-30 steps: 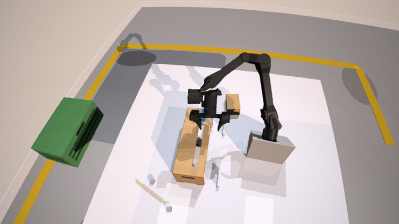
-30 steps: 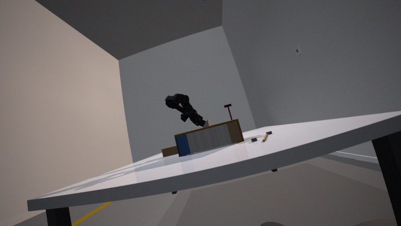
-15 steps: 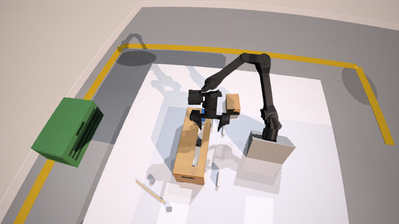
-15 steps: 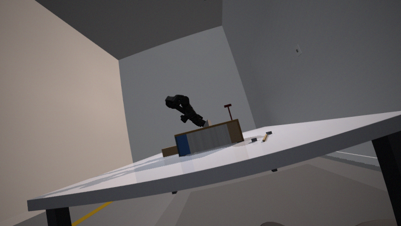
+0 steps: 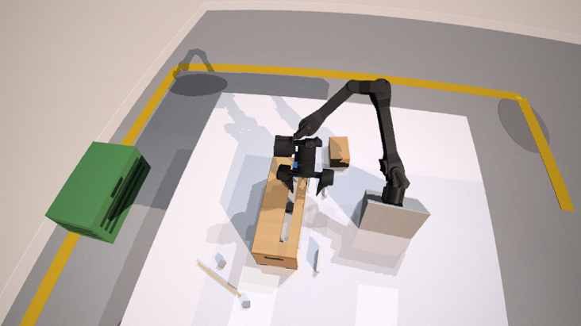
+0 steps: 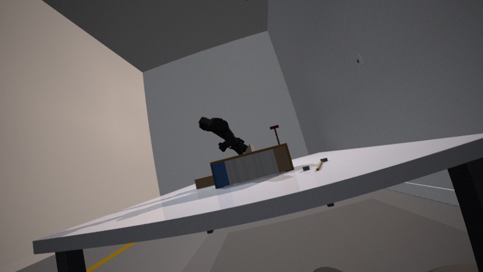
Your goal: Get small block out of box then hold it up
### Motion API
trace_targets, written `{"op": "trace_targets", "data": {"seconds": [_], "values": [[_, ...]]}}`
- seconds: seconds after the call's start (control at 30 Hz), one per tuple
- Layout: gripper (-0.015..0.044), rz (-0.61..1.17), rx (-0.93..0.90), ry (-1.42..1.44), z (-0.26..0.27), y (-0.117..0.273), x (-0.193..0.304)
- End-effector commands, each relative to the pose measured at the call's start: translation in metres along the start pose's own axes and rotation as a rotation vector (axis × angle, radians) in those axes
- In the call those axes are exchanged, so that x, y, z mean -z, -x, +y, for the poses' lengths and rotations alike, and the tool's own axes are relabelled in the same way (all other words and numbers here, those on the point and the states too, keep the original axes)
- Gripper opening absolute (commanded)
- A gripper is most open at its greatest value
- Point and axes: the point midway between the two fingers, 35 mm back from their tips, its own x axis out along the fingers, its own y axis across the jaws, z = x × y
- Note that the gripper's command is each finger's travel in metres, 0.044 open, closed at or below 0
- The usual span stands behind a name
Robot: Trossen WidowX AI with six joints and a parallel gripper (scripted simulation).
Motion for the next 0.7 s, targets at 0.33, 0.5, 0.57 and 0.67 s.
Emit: {"op": "trace_targets", "data": {"seconds": [0.33,0.5,0.57,0.67], "values": [[0.04,-0.006,0.009,0.011,-0.004,-0.025,-0.006],[0.04,-0.007,0.01,0.011,-0.005,-0.032,-0.008],[0.04,-0.007,0.01,0.011,-0.005,-0.035,-0.009],[0.04,-0.008,0.01,0.011,-0.006,-0.04,-0.011]]}}
